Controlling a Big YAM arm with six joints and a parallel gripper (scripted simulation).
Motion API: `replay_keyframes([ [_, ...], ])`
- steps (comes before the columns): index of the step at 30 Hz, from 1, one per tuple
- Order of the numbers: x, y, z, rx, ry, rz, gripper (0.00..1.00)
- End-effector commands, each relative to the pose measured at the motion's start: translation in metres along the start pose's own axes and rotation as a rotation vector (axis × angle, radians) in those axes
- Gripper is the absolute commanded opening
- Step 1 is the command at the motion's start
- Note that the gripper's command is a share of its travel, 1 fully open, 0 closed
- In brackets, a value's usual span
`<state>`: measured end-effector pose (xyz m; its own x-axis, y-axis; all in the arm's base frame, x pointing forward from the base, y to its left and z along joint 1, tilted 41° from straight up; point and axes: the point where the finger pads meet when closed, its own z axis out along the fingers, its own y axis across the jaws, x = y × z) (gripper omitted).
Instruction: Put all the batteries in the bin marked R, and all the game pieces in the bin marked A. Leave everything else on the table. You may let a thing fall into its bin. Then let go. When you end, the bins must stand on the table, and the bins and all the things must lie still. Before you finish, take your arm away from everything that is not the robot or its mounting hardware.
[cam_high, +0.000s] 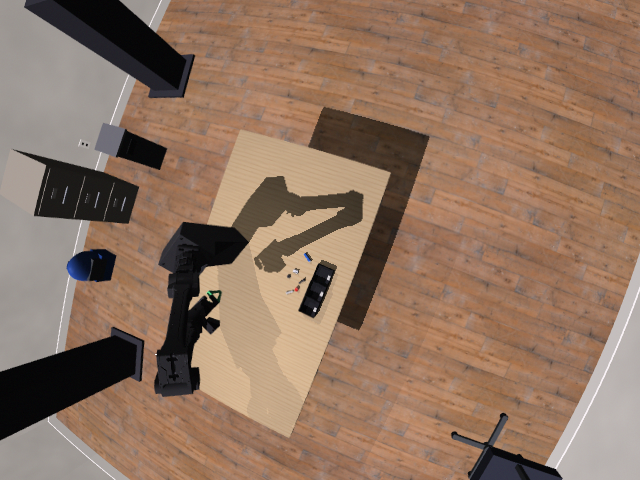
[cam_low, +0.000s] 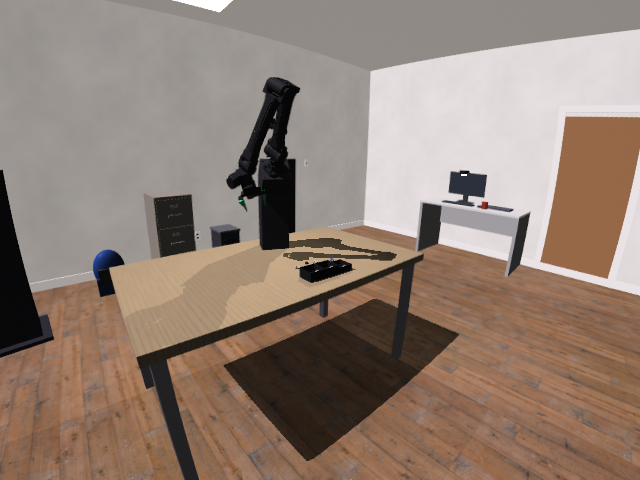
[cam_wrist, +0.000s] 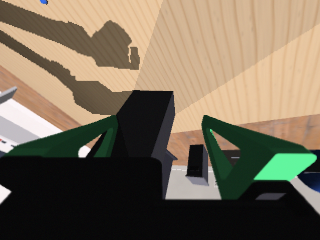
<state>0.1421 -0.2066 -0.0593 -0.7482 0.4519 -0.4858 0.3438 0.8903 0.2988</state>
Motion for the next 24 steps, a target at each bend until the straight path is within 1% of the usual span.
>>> replay_keyframes([
  [1,0.0,-0.0002,-0.0006,0.002,-0.001,0.0,1.0],
  [17,0.0,-0.0002,-0.0006,0.002,-0.001,0.0,1.0],
  [18,0.0,-0.0001,-0.0001,0.0,0.0,0.0,0.08],
  [24,0.0,-0.0001,-0.0001,0.0,0.0,0.0,0.08],
])
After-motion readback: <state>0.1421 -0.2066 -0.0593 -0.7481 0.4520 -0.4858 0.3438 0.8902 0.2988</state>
